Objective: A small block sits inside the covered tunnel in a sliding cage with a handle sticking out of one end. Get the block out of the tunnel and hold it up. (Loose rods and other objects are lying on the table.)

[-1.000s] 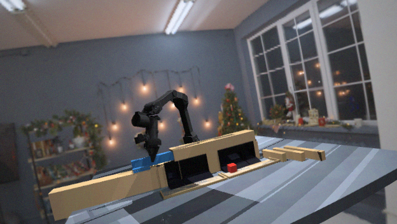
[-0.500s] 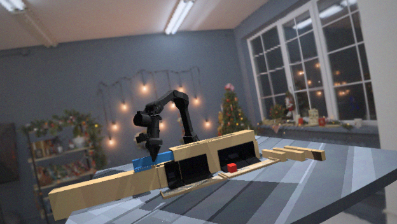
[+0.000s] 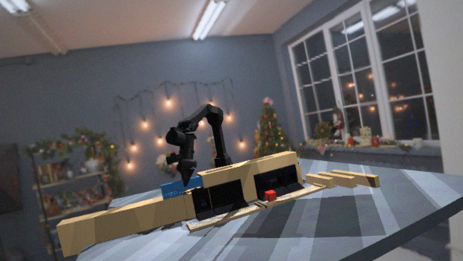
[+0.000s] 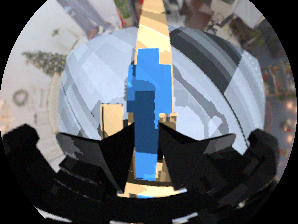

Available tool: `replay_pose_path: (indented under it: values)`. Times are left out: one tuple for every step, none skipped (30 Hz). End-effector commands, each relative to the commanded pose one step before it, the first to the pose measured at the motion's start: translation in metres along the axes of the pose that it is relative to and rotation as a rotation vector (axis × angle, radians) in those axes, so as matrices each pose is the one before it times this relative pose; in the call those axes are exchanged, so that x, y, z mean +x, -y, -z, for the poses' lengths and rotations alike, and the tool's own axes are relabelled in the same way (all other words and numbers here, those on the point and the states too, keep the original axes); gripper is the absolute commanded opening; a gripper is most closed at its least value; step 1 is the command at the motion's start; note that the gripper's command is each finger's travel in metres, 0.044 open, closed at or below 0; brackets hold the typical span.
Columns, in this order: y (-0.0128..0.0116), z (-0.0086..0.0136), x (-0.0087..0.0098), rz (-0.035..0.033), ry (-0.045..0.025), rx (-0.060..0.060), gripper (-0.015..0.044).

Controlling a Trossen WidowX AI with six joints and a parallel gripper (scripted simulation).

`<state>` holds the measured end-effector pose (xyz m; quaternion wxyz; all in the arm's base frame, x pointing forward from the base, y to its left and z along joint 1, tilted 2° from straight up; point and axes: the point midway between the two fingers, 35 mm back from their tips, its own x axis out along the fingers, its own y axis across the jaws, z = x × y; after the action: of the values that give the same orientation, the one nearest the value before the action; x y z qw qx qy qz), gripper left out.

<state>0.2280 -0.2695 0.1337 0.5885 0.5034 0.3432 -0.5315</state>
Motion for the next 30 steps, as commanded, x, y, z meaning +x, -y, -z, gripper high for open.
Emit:
replay_pose_path:
  values:
    - [-0.00073,0.03147,0.00026,-0.00205,-0.07566,-0.0251,0.0]
    - [0.0,0.0,0.0,0.0,0.0,0.0,0.0]
    - [0.0,0.0,0.0,0.0,0.0,0.0,0.0]
    - [0.0,0.0,0.0,0.0,0.0,0.0,0.0]
    - [0.0,0.0,0.0,0.0,0.0,0.0,0.0]
    - [0.0,0.0,0.0,0.0,0.0,0.0,0.0]
    - [0.0,0.0,0.0,0.0,0.0,0.0,0.0]
    - [0.0,0.0,0.0,0.0,0.0,0.0,0.0]
    - [0.0,0.0,0.0,0.0,0.0,0.0,0.0]
    - [0.0,0.0,0.0,0.0,0.0,0.0,0.0]
    - [0.00181,-0.0305,-0.00334,-0.00052,0.09328,0.032,0.0026]
    - [0.0,0.0,0.0,0.0,0.0,0.0,0.0053]
    - [0.0,0.0,0.0,0.0,0.0,0.0,0.0079]
    - [0.0,0.0,0.0,0.0,0.0,0.0,0.0105]
    - [0.0,0.0,0.0,0.0,0.0,0.0,0.0131]
    - [0.0,0.0,0.0,0.0,0.0,0.0,0.0157]
    - [-0.00019,-0.00031,-0.00063,0.0001,-0.00159,-0.0006,0.0184]
    - [-0.00039,-0.00062,-0.00129,0.0002,-0.00325,-0.0013,0.021]
    - [-0.00058,-0.00095,-0.00204,0.00029,-0.00507,-0.002,0.0236]
    - [-0.00069,-0.00114,-0.00253,0.00031,-0.00623,-0.0024,0.0263]
    - [-0.00079,-0.00132,-0.00308,0.00031,-0.00752,-0.0029,0.0289]
    - [-0.00087,-0.0015,-0.0037,0.00028,-0.00891,-0.0034,0.0315]
    - [-0.00091,-0.00159,-0.00424,0.0002,-0.01006,-0.0037,0.0341]
    - [-0.00087,-0.00155,-0.00451,0.00007,-0.01056,-0.0038,0.0368]
    - [-0.00079,-0.00144,-0.00462,-0.00007,-0.01066,-0.0038,0.0394]
    - [-0.0007,-0.00132,-0.00469,-0.00021,-0.01067,-0.0037,0.042]
    - [-0.00051,-0.00097,-0.00383,-0.00028,-0.00863,-0.0029,0.044]
    - [-0.00028,-0.00054,-0.00234,-0.00021,-0.00522,-0.0017,0.044]
    - [0.00177,0.00221,0.01243,0.00364,0.02636,0.0108,0.044]
    - [-0.00066,-0.00505,0.00029,-0.00036,-0.00459,-0.0022,0.044]
